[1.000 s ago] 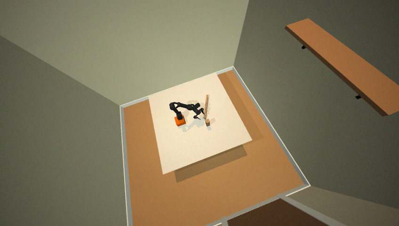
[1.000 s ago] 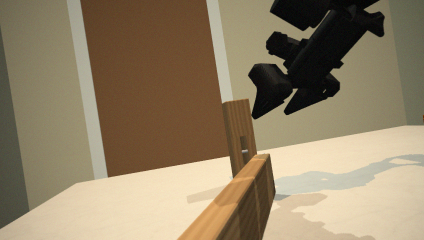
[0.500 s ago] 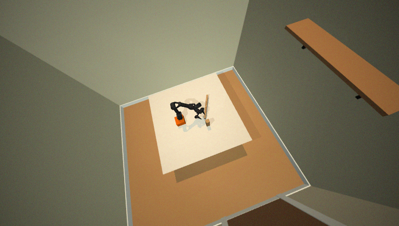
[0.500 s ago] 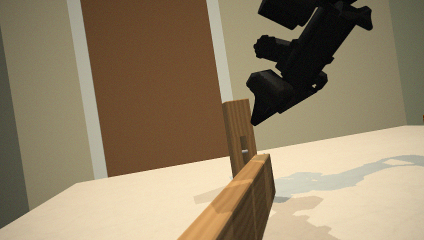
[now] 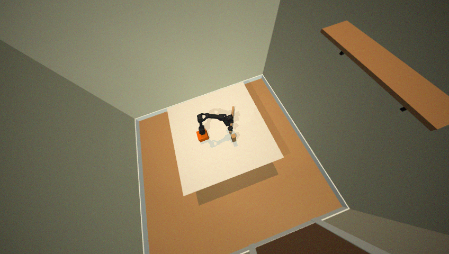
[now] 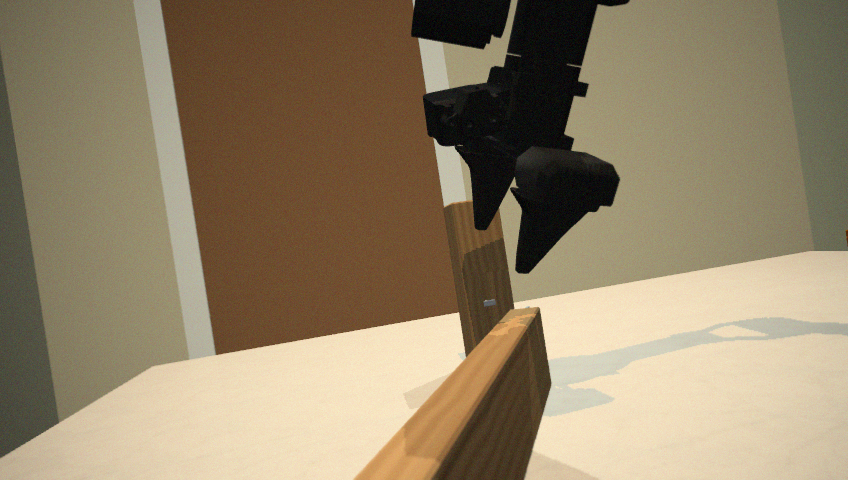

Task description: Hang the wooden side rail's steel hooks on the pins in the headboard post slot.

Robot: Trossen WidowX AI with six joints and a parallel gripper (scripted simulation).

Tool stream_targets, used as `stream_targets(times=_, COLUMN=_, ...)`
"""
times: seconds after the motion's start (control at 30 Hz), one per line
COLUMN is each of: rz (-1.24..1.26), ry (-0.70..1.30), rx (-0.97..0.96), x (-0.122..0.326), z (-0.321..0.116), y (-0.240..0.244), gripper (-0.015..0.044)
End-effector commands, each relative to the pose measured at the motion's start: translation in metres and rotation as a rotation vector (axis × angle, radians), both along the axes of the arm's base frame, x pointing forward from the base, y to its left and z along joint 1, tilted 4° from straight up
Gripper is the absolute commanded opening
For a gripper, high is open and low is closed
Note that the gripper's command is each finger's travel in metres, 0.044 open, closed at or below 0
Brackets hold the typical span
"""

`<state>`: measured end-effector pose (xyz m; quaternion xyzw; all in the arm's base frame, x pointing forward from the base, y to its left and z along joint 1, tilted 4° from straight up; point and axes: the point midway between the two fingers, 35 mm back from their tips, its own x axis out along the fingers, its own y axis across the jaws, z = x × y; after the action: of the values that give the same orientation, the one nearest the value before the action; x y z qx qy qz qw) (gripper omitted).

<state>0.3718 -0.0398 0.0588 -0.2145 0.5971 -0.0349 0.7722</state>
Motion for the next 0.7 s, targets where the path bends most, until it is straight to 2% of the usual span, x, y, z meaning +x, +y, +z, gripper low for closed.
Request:
stream_targets(times=0.0, rz=0.757, ry=0.370, rx=0.135, x=0.0134, z=0.0082, y=0.0225, gripper=0.0440)
stream_targets(times=0.07, rz=0.918, ry=0.408, rx=0.178, x=0.0149, z=0.0128, y=0.0270, gripper=0.0440)
stream_targets(times=0.13, rz=0.974, ry=0.418, rx=0.195, x=0.0153, z=0.0146, y=0.0286, gripper=0.0440)
stream_targets(times=0.67, rz=0.974, ry=0.418, rx=0.195, x=0.0153, z=0.0146, y=0.0286, gripper=0.0440)
